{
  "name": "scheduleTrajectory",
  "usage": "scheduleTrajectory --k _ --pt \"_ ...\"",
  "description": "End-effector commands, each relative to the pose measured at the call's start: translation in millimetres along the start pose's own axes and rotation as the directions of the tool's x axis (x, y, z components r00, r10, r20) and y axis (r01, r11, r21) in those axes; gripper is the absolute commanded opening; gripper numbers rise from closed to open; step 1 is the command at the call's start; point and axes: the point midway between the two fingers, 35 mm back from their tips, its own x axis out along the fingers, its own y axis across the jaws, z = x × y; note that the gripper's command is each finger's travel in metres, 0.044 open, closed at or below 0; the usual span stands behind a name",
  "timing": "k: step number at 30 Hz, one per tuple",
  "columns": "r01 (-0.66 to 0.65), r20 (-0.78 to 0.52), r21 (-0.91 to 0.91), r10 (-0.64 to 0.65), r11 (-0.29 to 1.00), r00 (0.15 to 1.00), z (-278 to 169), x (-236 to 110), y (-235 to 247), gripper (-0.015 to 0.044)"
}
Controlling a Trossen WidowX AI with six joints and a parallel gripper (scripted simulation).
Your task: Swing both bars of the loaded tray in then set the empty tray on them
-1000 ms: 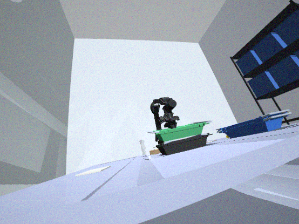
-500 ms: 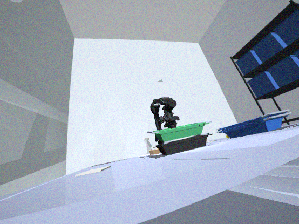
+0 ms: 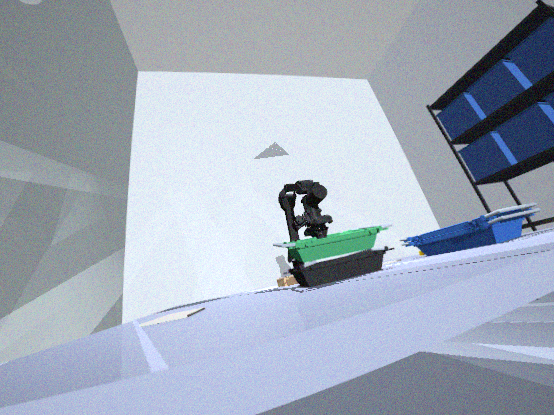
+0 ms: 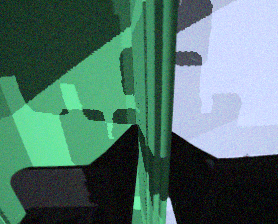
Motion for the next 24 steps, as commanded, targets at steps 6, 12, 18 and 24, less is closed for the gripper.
scheduleTrajectory --k 6,12,18,24 --pt "0.025 -0.003 0.003 -0.025 1.0 1.0 -0.7 13.4 -6.8 0.0" --pt "0.026 -0.003 0.003 -0.026 1.0 1.0 -0.8 14.2 -7.3 0.0" --pt "0.026 -0.003 0.003 -0.026 1.0 1.0 -0.8 14.2 -7.3 0.0" --pt "0.026 -0.003 0.003 -0.026 1.0 1.0 -0.8 14.2 -7.3 0.0"
